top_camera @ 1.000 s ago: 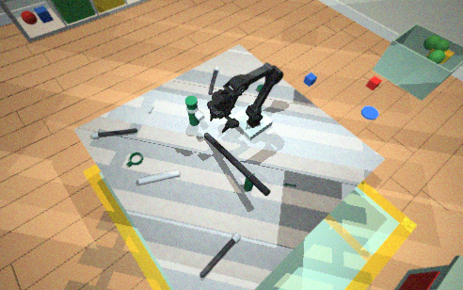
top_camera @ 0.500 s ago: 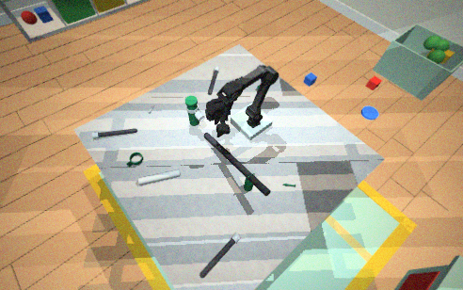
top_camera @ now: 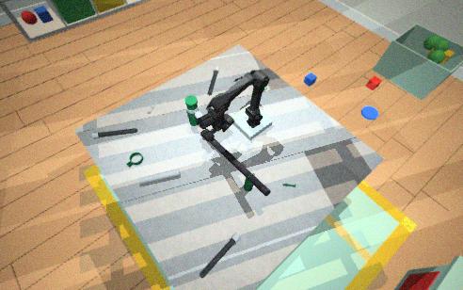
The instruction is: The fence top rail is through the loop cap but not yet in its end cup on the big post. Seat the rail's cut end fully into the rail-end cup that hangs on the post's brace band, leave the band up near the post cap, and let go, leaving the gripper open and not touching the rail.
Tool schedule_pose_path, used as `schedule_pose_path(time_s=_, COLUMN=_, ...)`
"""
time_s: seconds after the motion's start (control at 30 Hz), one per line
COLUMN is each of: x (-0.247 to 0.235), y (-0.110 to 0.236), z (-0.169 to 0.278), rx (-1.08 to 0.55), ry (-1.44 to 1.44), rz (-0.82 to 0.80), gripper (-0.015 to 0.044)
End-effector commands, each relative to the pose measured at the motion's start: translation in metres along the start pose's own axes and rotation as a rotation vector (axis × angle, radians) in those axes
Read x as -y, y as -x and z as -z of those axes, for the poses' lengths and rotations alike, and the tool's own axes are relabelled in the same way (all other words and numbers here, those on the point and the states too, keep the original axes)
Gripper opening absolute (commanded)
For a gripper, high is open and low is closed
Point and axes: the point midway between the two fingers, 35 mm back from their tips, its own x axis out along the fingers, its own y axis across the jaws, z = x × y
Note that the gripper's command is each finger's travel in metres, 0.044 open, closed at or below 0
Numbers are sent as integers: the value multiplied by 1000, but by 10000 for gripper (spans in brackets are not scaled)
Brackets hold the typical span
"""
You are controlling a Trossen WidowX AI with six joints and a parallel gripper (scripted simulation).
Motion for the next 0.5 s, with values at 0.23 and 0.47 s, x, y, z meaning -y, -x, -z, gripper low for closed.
schedule_pose_path(time_s=0.23, x=0, y=-16, z=-1, rx=2, ry=-157, rz=54, gripper=440)
schedule_pose_path(time_s=0.47, x=2, y=-45, z=-1, rx=2, ry=-157, rz=54, gripper=440)
